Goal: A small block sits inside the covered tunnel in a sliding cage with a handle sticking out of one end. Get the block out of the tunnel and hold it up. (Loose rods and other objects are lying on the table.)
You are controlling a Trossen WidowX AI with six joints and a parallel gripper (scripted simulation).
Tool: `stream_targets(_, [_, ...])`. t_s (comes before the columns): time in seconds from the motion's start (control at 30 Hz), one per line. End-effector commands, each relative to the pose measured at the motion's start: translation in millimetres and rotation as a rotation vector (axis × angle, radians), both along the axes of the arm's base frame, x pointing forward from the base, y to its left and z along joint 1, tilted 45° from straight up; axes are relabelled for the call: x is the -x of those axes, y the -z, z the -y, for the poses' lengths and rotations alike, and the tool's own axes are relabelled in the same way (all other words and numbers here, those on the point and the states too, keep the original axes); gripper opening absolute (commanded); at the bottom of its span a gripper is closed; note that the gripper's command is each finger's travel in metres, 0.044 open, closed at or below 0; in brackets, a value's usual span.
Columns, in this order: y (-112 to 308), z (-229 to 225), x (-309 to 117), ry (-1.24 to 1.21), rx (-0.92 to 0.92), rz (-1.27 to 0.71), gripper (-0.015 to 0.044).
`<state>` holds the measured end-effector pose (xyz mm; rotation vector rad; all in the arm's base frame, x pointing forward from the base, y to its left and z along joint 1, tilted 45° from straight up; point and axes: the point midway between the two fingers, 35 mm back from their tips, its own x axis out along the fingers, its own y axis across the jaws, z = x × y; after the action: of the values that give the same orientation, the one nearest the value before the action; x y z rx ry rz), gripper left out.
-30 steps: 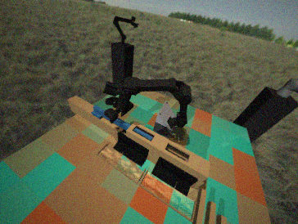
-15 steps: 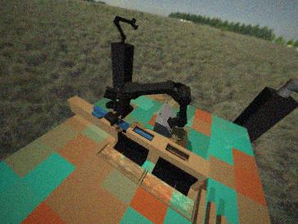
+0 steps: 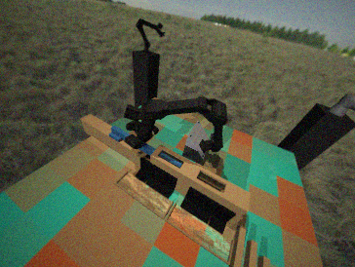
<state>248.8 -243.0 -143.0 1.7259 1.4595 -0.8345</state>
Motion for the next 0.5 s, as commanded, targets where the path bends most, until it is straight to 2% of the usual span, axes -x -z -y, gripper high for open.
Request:
stream_targets(0.0, [-1, 0, 0, 0.0, -0.001, 0.0, 0.0125])
stream_targets(0.07, [-1, 0, 0, 0.0, -0.001, 0.0, 0.0072])
stream_targets(0.2, [-1, 0, 0, 0.0, -0.001, 0.0, 0.0046])
stream_targets(0.27, [-1, -1, 0, 0.0, -0.001, 0.0, 0.0])
stream_targets(0.47, [-11, -13, -1, 0.001, -0.004, -0.002, 0.0])
